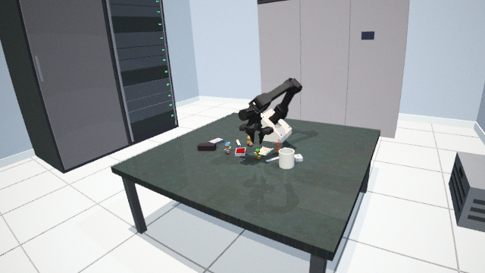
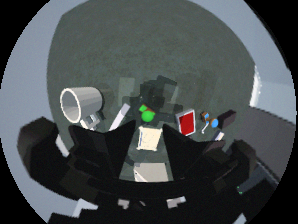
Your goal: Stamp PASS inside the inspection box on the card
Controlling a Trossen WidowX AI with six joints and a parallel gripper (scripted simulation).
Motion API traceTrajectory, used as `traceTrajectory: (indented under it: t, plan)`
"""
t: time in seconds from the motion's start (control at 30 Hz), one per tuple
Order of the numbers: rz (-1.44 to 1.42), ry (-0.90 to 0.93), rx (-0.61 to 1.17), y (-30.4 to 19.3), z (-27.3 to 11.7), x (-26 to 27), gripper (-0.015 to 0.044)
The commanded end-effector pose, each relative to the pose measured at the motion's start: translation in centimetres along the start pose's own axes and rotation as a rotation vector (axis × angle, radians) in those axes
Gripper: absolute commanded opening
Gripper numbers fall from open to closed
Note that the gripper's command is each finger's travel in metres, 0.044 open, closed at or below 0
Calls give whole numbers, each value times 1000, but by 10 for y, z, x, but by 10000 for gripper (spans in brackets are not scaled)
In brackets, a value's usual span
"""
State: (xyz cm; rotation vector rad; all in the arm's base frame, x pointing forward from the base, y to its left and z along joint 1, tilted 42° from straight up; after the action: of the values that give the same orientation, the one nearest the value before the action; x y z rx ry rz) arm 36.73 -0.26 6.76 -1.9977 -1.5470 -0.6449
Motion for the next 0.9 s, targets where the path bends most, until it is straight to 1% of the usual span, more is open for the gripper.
traceTrajectory:
  t: [0.0, 0.87]
  plan:
    - [2, -5, 11, -2, 8, -2, 213]
    - [2, -4, 11, -2, 50, 0, 213]
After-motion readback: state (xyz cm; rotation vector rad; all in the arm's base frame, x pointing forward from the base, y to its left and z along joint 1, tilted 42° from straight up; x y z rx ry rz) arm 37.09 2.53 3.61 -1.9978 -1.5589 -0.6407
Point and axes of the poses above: the point midway between the two fingers, 35 mm back from their tips, its own z axis out along the fingers, its own x axis across the jaws, y = z × x, the point moved 3 cm from there along -z, back along the fingers, and after that the axes turned 8 degrees about z, right-handed, at the moved point
